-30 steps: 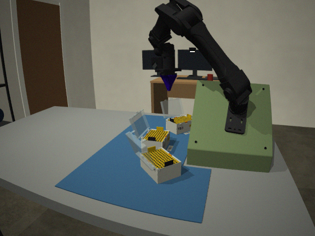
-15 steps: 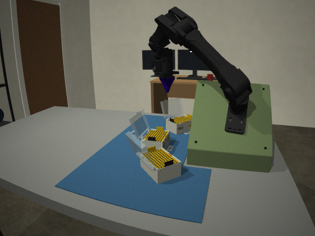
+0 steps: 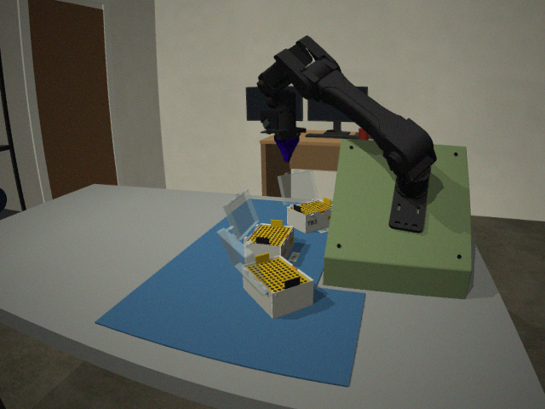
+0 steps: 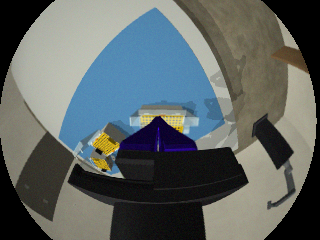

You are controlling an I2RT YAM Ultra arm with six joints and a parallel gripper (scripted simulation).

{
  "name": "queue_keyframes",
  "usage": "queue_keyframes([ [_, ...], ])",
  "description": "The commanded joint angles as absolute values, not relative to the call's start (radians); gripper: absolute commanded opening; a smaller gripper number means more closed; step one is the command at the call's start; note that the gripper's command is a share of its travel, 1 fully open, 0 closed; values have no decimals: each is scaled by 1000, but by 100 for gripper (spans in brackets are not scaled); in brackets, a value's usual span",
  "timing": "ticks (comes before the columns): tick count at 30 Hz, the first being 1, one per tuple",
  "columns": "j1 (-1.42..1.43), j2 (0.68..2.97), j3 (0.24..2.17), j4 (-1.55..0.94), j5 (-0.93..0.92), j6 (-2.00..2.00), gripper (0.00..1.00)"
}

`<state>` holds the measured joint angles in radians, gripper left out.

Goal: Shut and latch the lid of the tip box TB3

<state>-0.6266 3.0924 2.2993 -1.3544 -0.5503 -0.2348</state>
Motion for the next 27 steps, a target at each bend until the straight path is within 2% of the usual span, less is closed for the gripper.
queue_keyframes([
  [1, -652, 3133, 2435, -1433, -547, -241, 0],
  [2, -637, 3133, 2384, -1390, -548, -238, 0],
  [27, -637, 3133, 2384, -1390, -548, -238, 0],
])
